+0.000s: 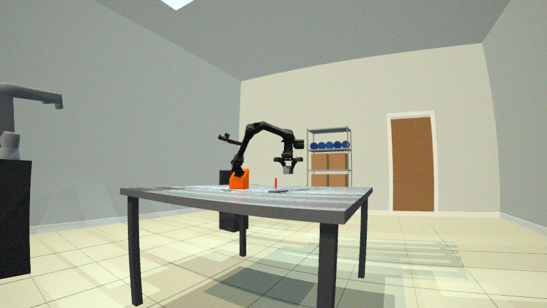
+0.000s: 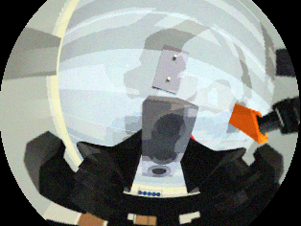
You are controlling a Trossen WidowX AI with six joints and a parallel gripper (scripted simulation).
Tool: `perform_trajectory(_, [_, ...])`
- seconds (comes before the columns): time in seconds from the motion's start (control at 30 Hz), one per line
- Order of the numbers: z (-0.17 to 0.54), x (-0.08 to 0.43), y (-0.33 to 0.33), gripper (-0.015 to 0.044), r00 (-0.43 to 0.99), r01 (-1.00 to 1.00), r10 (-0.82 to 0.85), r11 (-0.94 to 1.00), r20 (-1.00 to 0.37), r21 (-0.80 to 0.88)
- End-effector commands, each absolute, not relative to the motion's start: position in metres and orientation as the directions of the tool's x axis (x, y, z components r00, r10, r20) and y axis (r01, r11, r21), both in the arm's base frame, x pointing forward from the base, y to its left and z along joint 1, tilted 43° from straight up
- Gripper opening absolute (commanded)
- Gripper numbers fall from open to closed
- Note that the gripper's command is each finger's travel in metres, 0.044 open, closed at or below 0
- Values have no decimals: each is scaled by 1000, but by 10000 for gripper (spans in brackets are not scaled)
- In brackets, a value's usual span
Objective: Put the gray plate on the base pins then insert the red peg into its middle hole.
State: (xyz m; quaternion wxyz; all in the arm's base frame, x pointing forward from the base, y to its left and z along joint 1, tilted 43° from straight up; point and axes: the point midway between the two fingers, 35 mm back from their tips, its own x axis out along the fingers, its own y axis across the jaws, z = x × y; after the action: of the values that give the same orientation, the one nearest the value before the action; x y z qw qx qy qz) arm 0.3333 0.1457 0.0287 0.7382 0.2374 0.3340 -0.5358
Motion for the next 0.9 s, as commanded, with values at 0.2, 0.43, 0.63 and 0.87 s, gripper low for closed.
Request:
perform_trajectory(0.2, [39, 341, 116, 0, 211, 958, -630, 283, -747, 32])
perform_trajectory(0.43, [45, 345, 94, 0, 210, 966, -630, 254, -748, 56])
perform_trajectory(0.63, [50, 346, 76, 0, 209, 970, -632, 229, -746, 77])
perform_trajectory(0.87, [56, 347, 55, 0, 211, 974, -638, 202, -740, 103])
